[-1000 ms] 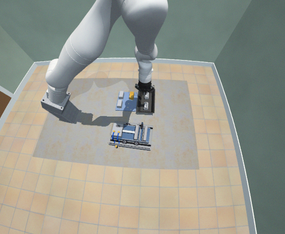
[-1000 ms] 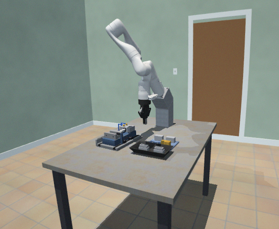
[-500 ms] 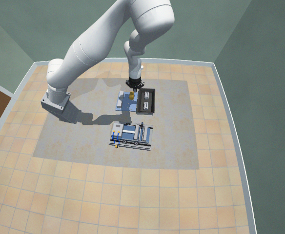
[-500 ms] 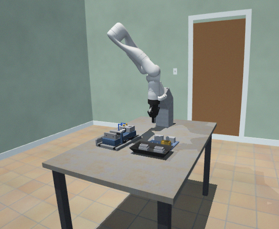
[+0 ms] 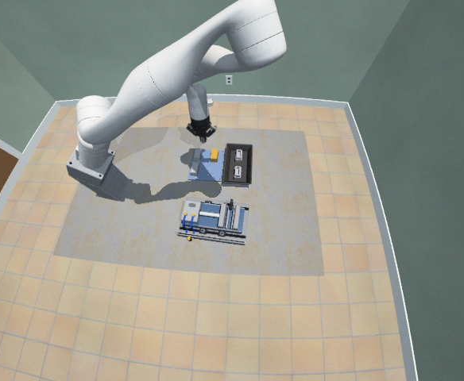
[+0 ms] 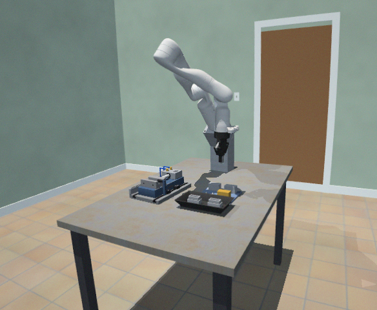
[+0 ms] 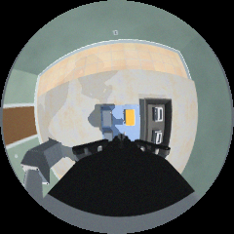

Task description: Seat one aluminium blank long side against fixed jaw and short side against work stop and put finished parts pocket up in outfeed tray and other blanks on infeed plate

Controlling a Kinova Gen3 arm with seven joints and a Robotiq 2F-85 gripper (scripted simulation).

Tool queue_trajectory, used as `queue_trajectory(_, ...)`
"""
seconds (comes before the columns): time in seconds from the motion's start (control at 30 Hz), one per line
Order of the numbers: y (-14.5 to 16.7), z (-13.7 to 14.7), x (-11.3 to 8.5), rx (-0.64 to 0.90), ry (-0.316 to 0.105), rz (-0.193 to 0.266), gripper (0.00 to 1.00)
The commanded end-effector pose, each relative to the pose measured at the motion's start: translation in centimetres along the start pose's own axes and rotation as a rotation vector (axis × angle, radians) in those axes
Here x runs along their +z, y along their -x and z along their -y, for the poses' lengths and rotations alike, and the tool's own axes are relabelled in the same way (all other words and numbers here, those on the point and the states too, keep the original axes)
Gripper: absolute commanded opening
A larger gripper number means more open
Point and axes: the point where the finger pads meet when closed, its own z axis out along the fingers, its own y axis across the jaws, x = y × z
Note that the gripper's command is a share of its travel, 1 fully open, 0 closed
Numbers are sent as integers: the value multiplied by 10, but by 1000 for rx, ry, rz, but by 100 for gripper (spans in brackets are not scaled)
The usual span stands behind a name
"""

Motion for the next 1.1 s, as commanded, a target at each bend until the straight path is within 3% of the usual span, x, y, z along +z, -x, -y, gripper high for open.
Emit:
queue_trajectory(0.0,-12,27,-1,-45,-8,-15,0)
queue_trajectory(0.17,-19,44,-4,-46,10,-33,0)
queue_trajectory(0.7,-26,58,-8,-46,26,-54,0)
queue_trajectory(0.73,-26,58,-8,-46,26,-54,67)
queue_trajectory(1.07,-26,58,-8,-46,26,-54,67)
